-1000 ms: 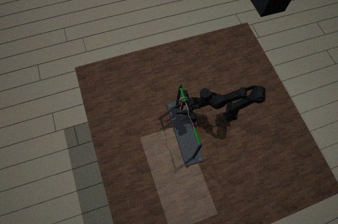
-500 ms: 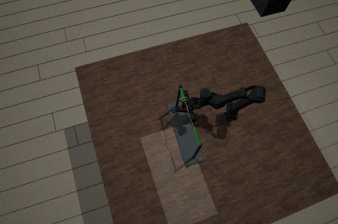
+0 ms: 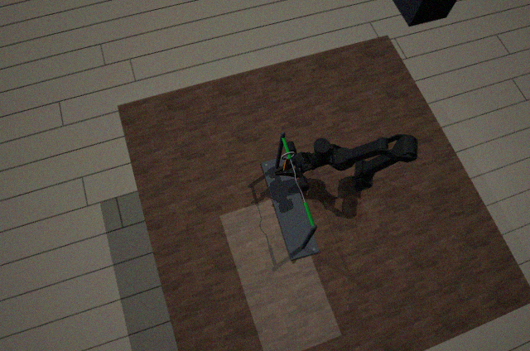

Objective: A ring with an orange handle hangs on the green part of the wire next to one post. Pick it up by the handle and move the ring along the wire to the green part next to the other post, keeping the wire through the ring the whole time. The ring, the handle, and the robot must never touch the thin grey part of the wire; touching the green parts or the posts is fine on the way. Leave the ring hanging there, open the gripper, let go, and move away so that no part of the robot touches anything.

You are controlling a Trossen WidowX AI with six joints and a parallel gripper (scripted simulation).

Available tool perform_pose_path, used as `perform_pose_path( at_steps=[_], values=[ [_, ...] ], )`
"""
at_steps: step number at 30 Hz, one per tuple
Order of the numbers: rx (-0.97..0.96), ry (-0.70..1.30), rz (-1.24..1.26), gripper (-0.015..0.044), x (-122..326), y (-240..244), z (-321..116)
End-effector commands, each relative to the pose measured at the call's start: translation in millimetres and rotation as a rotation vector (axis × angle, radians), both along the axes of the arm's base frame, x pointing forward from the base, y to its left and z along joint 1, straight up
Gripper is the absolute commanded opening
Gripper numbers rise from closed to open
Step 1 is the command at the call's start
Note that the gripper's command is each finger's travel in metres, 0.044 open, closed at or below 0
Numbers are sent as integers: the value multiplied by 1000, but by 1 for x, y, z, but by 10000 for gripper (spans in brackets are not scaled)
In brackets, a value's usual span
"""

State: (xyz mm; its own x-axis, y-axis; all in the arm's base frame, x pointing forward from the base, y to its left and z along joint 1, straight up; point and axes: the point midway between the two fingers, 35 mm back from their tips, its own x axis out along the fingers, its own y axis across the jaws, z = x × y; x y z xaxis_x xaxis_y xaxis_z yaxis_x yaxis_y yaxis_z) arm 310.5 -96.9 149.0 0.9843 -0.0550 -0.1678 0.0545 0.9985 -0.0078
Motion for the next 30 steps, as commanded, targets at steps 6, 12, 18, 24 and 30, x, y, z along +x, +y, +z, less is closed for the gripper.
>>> perform_pose_path(
  at_steps=[6, 12, 18, 24, 30],
  values=[
    [-7, -9, -9, -150, 1, -1, 12],
    [-7, -9, -9, -150, 1, -1, 12],
    [-7, -9, -9, -150, 1, -1, 12],
    [-7, -9, -9, -150, 1, -1, 12],
    [-7, -9, -9, -150, 1, -1, 12]
  ],
)
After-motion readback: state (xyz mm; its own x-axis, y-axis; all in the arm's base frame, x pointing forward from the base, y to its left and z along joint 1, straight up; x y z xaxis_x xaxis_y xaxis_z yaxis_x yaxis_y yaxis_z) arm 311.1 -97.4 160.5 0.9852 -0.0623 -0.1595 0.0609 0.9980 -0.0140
